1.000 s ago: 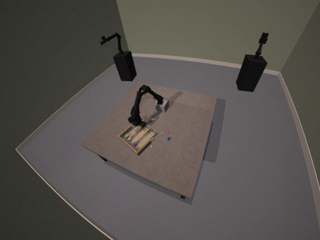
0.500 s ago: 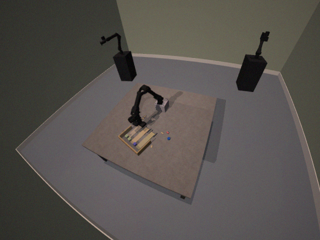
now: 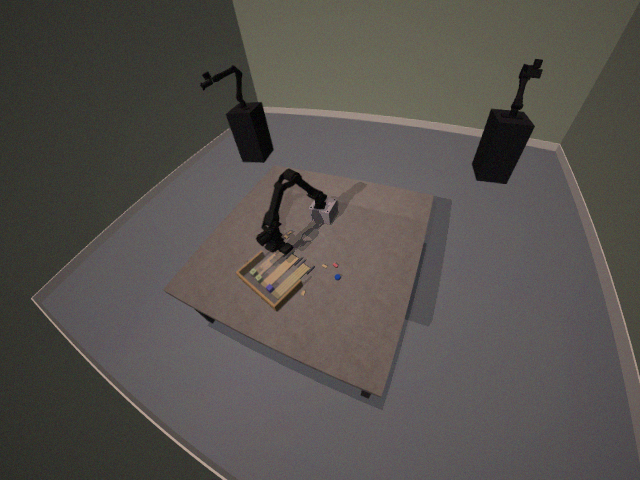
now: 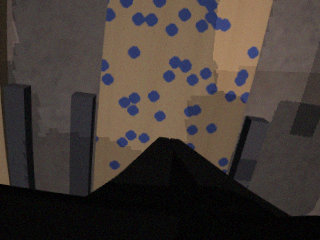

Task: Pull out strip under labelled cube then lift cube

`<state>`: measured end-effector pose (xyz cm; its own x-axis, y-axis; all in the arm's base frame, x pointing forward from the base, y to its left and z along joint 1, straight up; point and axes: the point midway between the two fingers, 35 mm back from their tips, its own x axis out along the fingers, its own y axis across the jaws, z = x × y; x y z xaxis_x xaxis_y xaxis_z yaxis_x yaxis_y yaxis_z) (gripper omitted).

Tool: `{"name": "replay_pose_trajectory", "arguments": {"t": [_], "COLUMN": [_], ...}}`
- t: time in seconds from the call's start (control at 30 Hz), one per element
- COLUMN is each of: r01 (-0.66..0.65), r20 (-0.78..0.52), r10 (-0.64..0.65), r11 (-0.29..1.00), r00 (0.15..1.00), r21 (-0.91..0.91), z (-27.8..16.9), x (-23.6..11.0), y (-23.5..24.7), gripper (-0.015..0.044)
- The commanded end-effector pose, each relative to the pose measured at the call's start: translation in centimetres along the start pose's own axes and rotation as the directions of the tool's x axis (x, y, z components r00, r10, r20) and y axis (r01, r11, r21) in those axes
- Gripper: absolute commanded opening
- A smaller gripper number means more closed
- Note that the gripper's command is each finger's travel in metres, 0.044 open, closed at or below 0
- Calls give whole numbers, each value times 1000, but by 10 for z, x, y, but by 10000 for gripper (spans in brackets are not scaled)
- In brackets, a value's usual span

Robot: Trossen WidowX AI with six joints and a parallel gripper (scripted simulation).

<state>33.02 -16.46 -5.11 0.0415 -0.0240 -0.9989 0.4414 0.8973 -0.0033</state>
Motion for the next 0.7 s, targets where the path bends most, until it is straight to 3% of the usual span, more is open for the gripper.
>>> {"name": "replay_pose_trajectory", "arguments": {"t": [0.0, 0.67], "r01": [-4, -4], "r20": [-15, -18], "r10": [4, 4], "r11": [1000, 1000], "r00": [1000, 1000], "r21": [2, 2], "z": [-11, -42], "x": [2, 3], "y": [0, 0], "gripper": [0, 0]}}
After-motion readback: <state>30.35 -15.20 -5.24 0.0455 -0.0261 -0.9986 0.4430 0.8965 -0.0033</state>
